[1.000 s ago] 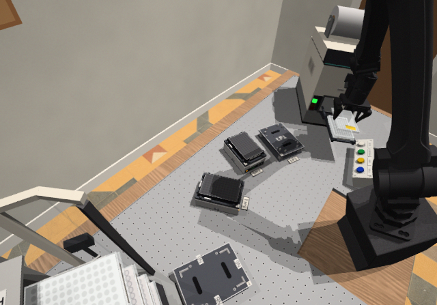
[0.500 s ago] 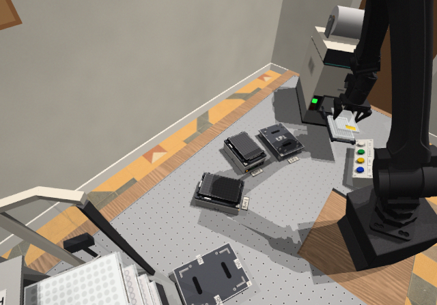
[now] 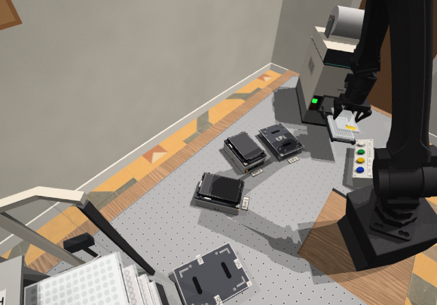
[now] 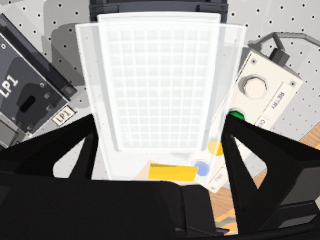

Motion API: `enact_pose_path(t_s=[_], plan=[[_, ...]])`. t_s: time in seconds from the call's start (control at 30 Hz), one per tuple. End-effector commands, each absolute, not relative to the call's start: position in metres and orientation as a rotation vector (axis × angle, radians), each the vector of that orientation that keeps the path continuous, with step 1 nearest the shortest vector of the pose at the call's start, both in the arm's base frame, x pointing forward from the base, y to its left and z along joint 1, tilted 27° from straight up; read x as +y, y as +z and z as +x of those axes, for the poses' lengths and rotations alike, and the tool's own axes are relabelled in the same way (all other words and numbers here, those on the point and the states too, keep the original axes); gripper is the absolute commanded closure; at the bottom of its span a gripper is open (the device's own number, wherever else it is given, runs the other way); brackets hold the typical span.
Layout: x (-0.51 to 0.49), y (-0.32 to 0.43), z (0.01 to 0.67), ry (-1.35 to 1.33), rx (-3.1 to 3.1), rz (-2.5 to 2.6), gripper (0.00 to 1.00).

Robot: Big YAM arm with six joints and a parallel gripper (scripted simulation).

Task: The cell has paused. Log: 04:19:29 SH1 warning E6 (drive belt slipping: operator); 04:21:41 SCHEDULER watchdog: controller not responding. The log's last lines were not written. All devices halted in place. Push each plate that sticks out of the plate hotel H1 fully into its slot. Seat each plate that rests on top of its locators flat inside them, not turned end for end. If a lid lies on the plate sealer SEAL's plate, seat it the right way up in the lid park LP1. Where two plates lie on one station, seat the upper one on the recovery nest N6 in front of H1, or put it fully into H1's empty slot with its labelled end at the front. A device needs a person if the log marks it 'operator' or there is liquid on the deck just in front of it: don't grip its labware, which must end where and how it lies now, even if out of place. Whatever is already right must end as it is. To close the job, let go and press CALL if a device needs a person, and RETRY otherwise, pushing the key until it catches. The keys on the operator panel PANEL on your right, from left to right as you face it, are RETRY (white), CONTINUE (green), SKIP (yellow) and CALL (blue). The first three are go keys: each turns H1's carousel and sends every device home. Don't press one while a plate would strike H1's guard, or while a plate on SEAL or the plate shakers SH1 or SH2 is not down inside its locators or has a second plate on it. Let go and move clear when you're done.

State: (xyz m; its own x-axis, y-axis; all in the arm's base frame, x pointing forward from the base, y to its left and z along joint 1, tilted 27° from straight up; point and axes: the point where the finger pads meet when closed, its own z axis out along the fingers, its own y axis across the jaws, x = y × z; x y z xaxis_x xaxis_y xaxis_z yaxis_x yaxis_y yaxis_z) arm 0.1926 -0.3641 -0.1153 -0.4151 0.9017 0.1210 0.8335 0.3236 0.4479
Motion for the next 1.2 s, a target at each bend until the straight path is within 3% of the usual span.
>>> enact_pose_path(t_s=[0.0,1.17], plan=[[-0.392,-0.098,0.202,0.605,2.425,1.548,0.16],[-0.415,-0.020,0.160,0.597,2.411,1.573,0.16]])
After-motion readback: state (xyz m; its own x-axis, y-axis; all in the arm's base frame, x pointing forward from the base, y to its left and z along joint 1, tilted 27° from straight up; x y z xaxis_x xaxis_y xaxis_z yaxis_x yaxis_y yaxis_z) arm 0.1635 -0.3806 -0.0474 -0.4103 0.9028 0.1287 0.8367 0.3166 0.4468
